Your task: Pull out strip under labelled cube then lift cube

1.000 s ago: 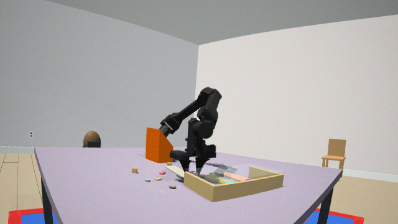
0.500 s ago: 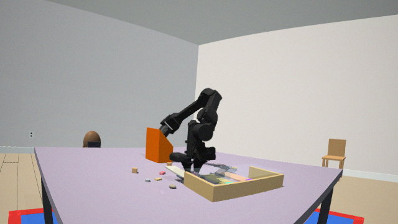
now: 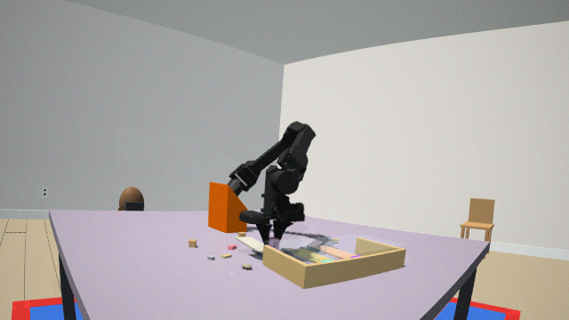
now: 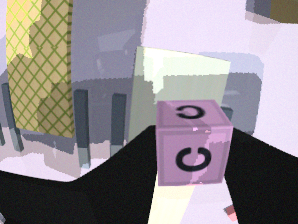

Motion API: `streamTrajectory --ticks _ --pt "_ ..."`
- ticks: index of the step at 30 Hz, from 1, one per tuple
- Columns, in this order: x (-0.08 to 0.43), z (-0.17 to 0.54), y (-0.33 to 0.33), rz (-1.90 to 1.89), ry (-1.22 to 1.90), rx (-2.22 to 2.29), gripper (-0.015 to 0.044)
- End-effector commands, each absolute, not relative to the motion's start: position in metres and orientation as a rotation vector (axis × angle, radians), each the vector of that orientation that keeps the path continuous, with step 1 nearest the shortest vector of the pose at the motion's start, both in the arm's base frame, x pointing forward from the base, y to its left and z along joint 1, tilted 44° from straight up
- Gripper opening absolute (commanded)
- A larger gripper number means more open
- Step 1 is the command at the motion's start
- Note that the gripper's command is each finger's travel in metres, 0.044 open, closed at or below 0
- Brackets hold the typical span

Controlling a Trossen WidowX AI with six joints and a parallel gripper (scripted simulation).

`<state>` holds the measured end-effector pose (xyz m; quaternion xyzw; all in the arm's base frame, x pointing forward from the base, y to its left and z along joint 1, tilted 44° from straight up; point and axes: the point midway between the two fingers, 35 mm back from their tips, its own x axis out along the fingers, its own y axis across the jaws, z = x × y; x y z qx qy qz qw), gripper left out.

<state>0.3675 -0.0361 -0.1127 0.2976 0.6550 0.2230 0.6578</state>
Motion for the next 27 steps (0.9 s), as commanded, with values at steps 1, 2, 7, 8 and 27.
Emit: streamTrajectory --ticks 1,2,7,8,27 --pt "0.351 -0.101 -0.042 0.502 1.481 0.672 0.0000" --pt "0.347 -0.099 -0.043 0.502 1.481 0.673 0.0000" --pt "0.330 -0.088 -0.046 0.501 1.482 0.676 0.0000" --pt "0.329 -0.088 -0.046 0.501 1.482 0.676 0.0000" --pt "0.293 -0.075 -0.045 0.500 1.484 0.676 0.0000"
